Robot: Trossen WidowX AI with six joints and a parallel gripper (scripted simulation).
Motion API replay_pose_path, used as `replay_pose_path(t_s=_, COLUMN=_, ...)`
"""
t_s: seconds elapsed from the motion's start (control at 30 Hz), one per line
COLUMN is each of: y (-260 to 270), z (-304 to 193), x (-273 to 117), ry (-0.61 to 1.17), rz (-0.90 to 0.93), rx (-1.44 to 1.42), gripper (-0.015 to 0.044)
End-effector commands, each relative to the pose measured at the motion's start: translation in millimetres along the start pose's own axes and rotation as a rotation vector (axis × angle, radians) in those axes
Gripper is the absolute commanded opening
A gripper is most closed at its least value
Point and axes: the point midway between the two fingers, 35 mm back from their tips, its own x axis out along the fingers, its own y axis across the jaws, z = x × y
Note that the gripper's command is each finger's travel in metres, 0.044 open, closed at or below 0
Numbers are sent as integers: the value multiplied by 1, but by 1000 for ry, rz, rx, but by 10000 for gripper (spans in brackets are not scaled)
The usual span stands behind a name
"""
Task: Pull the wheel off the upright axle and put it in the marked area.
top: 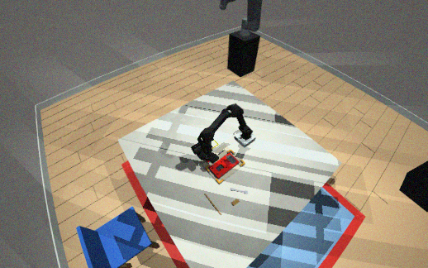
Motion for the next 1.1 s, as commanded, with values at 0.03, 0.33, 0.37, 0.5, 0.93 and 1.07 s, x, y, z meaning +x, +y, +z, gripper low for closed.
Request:
replay_pose_path(t_s=0.03, y=0, z=0, x=-5, ry=-1, rz=-1, rx=1, gripper=0)
replay_pose_path(t_s=0.33, y=0, z=0, x=-8, ry=-2, rz=0, rx=1, gripper=0)
replay_pose_path(t_s=0.37, y=0, z=0, x=-8, ry=-2, rz=0, rx=1, gripper=0)
replay_pose_path(t_s=0.5, y=0, z=0, x=-10, ry=-2, rz=0, rx=1, gripper=0)
replay_pose_path(t_s=0.93, y=0, z=0, x=-14, ry=-3, rz=0, rx=1, gripper=0)
replay_pose_path(t_s=1.07, y=0, z=0, x=-15, ry=-3, rz=1, rx=1, gripper=0)
